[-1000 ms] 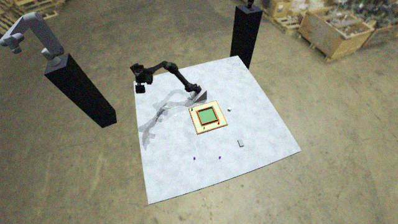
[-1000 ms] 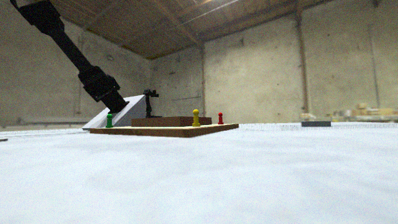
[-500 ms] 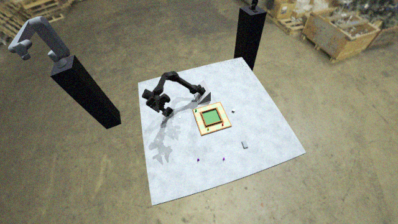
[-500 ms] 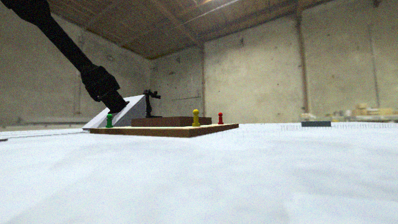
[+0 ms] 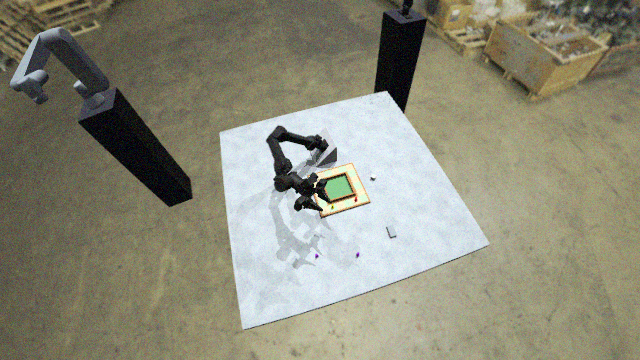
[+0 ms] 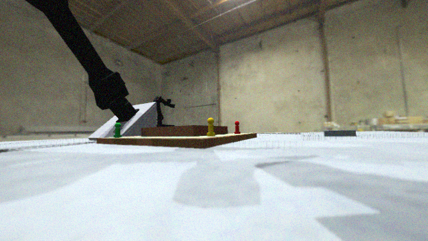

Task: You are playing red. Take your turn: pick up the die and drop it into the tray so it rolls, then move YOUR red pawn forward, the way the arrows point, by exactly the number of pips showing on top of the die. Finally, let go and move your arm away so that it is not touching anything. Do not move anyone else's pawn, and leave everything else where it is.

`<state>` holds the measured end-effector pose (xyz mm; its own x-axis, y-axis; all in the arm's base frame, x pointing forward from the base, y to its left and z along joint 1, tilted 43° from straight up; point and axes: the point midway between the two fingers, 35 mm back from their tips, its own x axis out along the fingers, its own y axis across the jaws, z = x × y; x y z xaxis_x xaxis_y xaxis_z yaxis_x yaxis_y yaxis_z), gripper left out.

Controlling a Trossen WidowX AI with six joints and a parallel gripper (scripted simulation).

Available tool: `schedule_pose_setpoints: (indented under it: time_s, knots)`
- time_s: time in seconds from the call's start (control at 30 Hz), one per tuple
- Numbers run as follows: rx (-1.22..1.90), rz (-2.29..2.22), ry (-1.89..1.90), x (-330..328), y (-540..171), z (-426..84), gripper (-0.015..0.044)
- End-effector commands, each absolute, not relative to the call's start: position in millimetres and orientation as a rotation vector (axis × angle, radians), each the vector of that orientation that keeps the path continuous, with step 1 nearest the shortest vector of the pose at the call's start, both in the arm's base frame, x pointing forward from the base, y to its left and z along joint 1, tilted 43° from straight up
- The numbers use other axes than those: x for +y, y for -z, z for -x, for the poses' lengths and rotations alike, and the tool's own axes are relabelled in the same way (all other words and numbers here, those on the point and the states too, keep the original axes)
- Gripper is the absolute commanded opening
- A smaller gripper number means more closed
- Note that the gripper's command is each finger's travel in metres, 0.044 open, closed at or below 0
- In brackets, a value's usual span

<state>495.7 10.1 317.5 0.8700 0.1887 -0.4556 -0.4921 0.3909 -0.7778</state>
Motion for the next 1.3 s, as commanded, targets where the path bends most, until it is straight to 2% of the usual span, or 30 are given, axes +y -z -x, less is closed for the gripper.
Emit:
schedule_pose_setpoints:
  time_s: [0.0, 0.33, 0.73, 0.97, 1.27]
  knots:
    - [0.502, 0.962, -0.499, 34.9, -252.9, -504.0, 0.0275]
    - [1.03, 0.739, -0.513, 103.3, -87.2, -480.7, 0.0275]
    - [1.581, 0.82, -0.228, 149.1, 76.4, -374.4, 0.0275]
    - [1.718, 1.032, 0.078, 140.7, 132.3, -299.6, 0.0275]
    - [1.719, 1.041, 0.089, 138.8, 132.5, -295.4, 0.0275]
